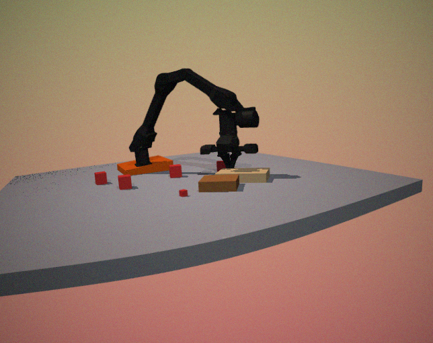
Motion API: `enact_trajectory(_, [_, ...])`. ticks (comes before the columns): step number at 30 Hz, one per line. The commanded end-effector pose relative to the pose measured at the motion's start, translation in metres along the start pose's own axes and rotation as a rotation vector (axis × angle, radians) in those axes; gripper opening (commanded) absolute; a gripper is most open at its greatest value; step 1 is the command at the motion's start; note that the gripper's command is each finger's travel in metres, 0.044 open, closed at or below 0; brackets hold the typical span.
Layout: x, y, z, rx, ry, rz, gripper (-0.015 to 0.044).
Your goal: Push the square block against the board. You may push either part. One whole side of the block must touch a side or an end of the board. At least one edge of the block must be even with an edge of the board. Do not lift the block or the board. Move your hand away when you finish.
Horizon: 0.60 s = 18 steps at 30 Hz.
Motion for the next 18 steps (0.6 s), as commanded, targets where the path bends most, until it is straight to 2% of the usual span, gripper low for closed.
enact_trajectory(1, [-0.001,-0.004,0.000,-0.002,-0.004,-0.003,0.0000])
enact_trajectory(18, [-0.001,-0.017,-0.002,-0.002,-0.004,-0.004,0.0000])
Point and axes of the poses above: the point midway between the two fingers, 35 mm back from their tips, its own x axis out along the fingers, its own z axis across the jaws, y = z × x, the point moved 6 cm from there along -x, back along the fingers, and after that the axes turned 12 degrees about -x, right-handed, at the moved point
